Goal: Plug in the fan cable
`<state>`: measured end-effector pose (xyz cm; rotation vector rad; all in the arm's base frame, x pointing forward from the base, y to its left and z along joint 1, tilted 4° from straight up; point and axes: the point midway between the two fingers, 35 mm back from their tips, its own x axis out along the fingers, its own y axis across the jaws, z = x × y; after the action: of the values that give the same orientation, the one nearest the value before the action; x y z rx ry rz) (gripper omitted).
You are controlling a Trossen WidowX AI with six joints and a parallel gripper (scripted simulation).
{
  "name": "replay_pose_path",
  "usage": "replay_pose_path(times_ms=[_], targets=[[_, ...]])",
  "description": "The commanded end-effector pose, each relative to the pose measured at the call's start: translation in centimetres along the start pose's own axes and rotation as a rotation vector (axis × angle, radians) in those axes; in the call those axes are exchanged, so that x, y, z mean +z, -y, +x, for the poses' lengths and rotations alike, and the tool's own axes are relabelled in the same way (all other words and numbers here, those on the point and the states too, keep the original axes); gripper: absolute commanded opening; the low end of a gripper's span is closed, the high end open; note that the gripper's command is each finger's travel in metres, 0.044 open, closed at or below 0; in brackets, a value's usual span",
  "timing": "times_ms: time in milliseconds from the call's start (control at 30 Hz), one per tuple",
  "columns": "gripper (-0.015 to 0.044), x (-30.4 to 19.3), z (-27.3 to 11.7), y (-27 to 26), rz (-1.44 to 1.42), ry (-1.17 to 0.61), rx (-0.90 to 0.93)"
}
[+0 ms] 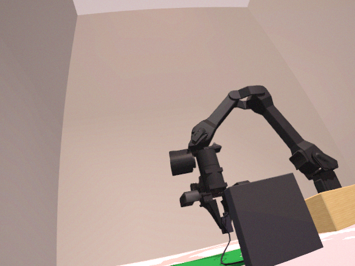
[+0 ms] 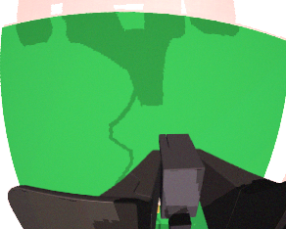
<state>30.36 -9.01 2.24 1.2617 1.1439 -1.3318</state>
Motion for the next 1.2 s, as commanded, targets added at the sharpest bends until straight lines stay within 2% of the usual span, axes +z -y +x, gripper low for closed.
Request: replay_pose_path(times_ms=[0,1167], targets=[[0.0,-1.0,0.0,0.0,0.151,-0.002,-0.002],[0.0,-8.2,0.1,0.5,1.348,-0.005,-0.009]])
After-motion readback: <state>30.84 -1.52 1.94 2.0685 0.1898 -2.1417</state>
